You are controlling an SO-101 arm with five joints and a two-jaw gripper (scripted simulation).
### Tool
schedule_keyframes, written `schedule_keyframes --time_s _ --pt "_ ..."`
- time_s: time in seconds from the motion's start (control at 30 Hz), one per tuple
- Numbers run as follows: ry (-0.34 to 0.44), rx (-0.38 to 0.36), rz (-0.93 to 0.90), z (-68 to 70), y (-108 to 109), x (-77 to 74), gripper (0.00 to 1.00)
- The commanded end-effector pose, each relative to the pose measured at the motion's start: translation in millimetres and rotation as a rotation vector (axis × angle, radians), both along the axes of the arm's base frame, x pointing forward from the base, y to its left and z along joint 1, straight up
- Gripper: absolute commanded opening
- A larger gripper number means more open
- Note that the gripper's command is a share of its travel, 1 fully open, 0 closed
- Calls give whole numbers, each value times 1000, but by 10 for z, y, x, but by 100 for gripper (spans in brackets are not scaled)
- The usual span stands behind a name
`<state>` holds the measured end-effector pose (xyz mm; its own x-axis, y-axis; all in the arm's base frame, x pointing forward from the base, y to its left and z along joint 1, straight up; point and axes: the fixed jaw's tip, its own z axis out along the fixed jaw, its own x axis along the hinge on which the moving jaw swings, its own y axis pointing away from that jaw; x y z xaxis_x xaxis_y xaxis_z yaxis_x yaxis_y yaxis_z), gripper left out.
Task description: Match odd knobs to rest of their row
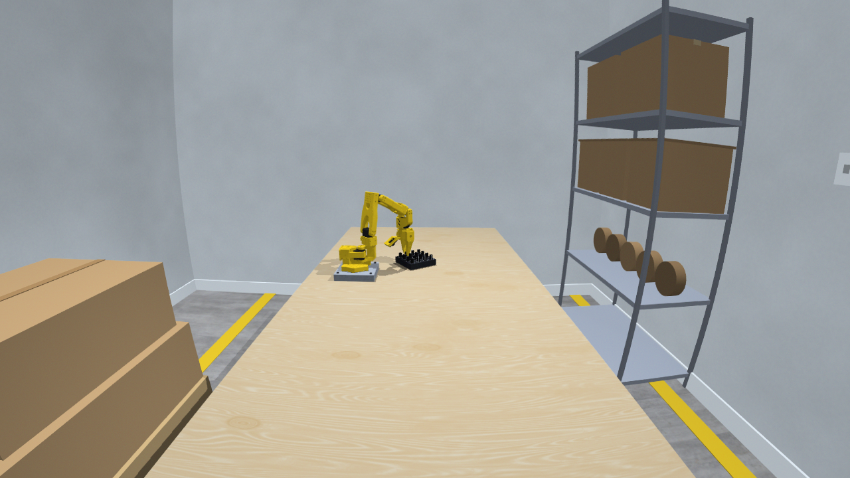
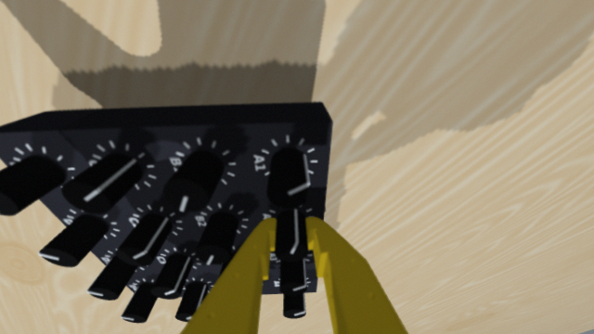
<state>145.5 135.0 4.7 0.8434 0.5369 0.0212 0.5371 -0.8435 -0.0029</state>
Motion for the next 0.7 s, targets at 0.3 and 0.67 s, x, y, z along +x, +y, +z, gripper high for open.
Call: schedule_keyframes --time_s 0.3,0.67 --pt "18 -13 -186 -25 -16 -43 1" --pt "19 -12 -343 -25 -18 -52 1"
